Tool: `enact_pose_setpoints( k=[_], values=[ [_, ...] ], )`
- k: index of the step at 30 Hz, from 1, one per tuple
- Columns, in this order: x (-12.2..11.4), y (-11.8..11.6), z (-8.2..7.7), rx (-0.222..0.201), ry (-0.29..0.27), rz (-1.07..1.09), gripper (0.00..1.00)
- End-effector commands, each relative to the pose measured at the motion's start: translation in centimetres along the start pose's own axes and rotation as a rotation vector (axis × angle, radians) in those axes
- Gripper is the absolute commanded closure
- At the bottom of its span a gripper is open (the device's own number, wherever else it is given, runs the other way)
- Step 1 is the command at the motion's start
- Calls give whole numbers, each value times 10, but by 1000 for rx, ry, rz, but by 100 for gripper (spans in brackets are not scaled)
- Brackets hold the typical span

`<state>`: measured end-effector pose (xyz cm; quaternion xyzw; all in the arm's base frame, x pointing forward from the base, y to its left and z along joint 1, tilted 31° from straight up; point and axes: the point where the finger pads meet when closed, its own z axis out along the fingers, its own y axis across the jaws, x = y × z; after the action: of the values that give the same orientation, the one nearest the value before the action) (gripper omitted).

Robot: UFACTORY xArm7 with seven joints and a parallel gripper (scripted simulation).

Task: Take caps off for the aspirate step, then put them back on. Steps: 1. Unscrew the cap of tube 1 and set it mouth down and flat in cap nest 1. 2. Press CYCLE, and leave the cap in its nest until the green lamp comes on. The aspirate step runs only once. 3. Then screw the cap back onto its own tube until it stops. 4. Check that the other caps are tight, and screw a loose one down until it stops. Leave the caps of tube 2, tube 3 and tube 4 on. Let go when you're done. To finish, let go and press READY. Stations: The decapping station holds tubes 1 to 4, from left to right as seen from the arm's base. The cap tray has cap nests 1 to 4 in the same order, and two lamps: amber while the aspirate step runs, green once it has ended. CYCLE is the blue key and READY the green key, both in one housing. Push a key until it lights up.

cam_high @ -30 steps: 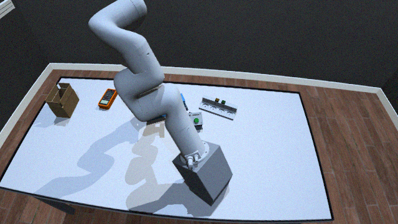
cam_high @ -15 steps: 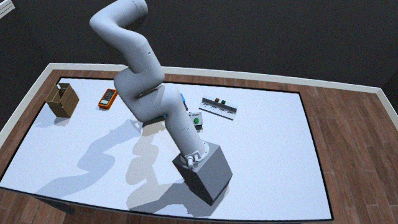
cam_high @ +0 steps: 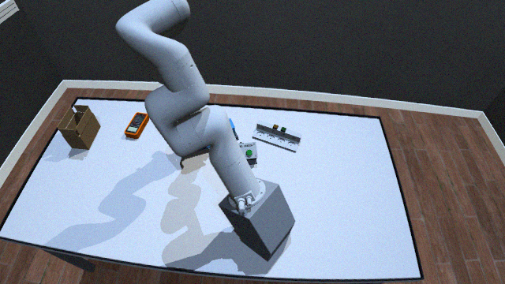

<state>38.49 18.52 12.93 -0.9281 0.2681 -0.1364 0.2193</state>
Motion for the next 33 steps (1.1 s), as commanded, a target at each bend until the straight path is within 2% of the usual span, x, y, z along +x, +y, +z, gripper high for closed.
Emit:
enact_pose_setpoints(
  k=[1, 11, 15, 22, 24, 26, 33],
  values=[
    [1, -1, -1, 31, -5, -8, 54],
    [1, -1, -1, 31, -5, -8, 54],
    [1, -1, 0, 30, -10, 305, 54],
    [1, -1, 0, 30, -15, 642, 54],
    [1, -1, 0, 30, -15, 642, 54],
    [1, -1, 0, 28, -18, 824, 54],
    [1, -1, 0, 29, -23, 1145, 54]
  ],
)
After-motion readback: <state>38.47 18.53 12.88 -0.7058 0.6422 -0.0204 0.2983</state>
